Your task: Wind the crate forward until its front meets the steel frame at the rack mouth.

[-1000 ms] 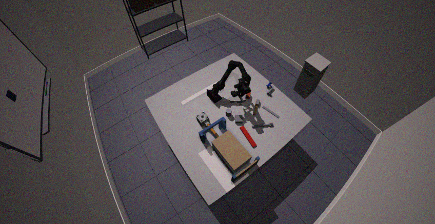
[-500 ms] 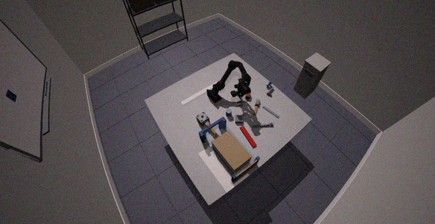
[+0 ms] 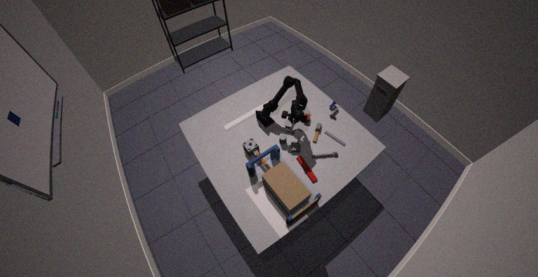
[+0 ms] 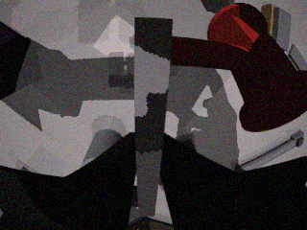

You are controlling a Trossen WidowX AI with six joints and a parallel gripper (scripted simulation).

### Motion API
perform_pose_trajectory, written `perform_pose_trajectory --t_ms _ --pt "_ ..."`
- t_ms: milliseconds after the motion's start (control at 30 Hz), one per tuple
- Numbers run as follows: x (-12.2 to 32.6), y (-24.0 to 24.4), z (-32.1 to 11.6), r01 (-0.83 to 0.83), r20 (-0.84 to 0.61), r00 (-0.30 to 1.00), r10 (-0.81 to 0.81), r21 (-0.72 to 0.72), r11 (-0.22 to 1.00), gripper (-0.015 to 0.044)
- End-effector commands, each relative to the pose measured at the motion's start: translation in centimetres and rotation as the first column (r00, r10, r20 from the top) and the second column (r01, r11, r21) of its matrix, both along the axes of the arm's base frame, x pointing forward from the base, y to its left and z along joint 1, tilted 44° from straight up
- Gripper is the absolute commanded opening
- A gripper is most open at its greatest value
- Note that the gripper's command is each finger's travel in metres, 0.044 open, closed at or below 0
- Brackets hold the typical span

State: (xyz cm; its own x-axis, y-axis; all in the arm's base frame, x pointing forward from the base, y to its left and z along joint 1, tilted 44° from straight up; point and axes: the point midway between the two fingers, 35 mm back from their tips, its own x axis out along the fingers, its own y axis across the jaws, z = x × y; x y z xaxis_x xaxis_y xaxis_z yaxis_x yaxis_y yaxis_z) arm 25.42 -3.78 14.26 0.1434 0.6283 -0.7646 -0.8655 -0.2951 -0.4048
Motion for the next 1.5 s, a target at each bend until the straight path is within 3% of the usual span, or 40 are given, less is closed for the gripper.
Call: perform_pose_trajectory --t_ms 0,367,767,1100,1467 --pt "-0.2 -1.2 -0.8 0.131 -0.108 0.986 -0.130 0.009 0.991 0.0000" --pt "-0.8 -3.7 -3.1 0.482 -0.413 0.793 -0.447 -0.024 0.876 0.0000" --pt "-2.0 -6.4 -5.6 0.754 -0.658 0.383 -0.649 -0.183 0.631 0.0000" --pt "-3.3 -8.2 -7.6 0.843 -0.756 -0.042 -0.653 -0.378 0.383 0.0000" --pt "-5.0 -9.9 -9.7 0.774 -0.719 -0.490 -0.493 -0.619 0.133 0.0000"
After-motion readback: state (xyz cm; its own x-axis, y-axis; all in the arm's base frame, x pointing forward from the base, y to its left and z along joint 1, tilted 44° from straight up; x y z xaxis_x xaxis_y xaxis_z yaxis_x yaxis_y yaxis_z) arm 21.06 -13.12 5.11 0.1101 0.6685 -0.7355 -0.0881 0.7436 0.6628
